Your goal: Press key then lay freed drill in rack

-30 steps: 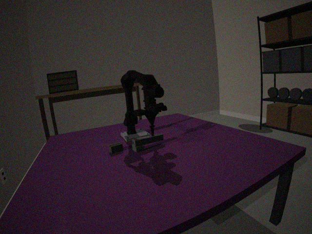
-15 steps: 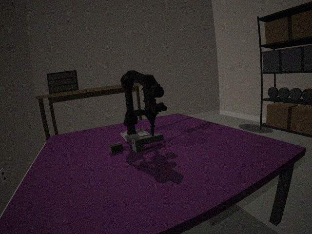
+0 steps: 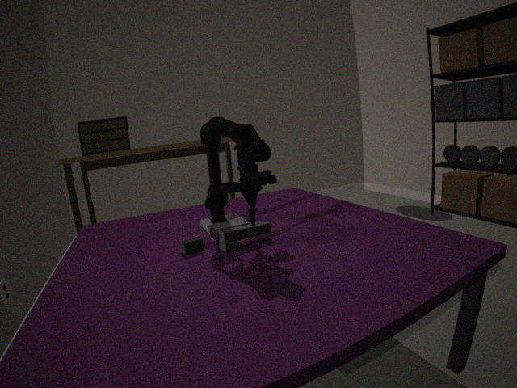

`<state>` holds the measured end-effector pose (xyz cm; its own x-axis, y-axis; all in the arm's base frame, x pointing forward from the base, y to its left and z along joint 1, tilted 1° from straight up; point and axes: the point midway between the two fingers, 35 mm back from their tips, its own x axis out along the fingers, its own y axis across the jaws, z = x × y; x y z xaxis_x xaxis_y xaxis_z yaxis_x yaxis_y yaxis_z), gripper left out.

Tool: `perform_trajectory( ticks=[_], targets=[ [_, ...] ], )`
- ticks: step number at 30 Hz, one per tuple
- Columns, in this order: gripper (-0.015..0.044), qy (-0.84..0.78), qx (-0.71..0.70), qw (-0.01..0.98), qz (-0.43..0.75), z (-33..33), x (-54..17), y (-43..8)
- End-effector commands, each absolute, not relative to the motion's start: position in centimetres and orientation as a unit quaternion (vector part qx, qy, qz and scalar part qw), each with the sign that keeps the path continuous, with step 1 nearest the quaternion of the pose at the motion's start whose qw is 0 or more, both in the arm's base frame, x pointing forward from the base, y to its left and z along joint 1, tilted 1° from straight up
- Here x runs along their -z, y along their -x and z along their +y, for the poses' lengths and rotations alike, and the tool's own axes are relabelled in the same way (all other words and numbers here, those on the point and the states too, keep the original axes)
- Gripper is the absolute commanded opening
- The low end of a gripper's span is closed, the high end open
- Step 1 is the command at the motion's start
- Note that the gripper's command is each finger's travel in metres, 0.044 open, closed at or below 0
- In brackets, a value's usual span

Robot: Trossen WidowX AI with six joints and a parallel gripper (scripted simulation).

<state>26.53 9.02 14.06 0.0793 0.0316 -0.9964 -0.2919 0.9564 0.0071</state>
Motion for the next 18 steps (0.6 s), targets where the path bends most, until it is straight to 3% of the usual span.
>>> perform_trajectory(
  ticks=[1, 18],
  targets=[
    [0.0000, 0.100, -0.108, 0.714, 0.685, 8.81, -12.64, -25.93],
    [0.0000, 0.100, -0.108, 0.713, 0.685, 8.74, -11.96, -25.88]
  ],
)
